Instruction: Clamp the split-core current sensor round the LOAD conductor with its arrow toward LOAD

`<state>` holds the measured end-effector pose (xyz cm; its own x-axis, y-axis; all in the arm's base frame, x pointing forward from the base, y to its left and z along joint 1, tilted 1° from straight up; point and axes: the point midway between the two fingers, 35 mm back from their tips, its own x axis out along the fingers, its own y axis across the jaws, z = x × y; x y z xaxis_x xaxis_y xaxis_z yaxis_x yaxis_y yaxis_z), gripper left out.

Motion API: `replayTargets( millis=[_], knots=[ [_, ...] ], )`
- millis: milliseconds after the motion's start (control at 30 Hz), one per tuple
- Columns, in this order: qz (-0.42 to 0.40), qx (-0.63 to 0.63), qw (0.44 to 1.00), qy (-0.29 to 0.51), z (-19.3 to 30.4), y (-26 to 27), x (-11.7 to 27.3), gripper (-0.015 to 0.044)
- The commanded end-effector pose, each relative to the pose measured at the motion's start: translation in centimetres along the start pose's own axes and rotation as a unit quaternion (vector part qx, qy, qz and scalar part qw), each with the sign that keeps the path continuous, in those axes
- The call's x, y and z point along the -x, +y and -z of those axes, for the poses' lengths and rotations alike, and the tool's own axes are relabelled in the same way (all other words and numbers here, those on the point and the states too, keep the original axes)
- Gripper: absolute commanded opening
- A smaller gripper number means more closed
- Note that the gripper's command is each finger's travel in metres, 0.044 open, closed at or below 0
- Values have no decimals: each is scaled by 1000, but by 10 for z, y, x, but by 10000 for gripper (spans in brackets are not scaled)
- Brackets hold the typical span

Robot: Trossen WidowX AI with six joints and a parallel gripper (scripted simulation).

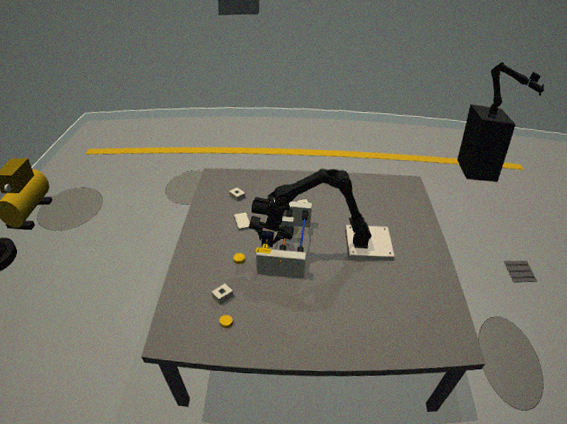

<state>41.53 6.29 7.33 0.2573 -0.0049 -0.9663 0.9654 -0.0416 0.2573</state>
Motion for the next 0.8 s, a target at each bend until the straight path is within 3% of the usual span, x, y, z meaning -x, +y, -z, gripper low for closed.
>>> replayTargets(
  millis=[0, 200, 767],
  knots=[
    [0, 0, 1000, 0, 0, 0, 0, 105],
    [0, 0, 1000, 0, 0, 0, 0, 259],
    [0, 0, 1000, 0, 0, 0, 0, 259]
  ],
)
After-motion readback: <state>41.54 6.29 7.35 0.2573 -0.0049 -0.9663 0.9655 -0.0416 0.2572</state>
